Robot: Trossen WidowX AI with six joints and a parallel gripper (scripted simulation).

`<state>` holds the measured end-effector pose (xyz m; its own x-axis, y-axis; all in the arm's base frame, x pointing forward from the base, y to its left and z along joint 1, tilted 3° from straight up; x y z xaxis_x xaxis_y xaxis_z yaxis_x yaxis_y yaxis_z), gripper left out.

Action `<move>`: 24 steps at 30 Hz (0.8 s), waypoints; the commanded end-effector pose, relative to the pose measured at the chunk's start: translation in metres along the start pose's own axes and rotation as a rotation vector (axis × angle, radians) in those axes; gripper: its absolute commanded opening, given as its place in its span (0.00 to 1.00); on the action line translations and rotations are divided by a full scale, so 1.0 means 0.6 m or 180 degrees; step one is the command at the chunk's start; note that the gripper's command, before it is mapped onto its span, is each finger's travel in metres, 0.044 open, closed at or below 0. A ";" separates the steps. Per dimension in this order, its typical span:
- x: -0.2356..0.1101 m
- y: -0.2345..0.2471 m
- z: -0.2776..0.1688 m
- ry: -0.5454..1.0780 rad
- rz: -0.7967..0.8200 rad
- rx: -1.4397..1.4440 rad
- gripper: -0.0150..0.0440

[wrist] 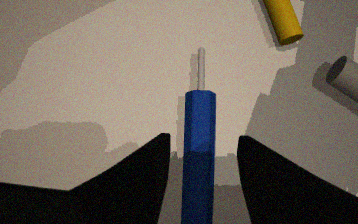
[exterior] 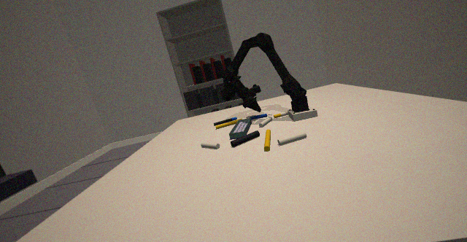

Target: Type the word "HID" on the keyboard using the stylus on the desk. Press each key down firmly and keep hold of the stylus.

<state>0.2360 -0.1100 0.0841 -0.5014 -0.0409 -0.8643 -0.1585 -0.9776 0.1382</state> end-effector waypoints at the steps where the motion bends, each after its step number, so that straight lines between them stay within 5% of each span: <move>1: 0.007 0.000 -0.001 -0.0018 0.0011 0.0001 0.51; 24: 0.035 -0.002 -0.016 -0.0018 0.0011 0.0001 0.51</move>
<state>0.2356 -0.1114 0.0645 -0.5017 -0.0409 -0.8641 -0.1622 -0.9767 0.1404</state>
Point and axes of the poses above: the point midway between the two fingers, 35 mm back from their tips, its own x axis out along the fingers, its own y axis across the jaws, z = x × y, the point moved 5 cm from there along -x, back along the fingers, and after that the axes turned 10 degrees about x, right-handed, at the moved point
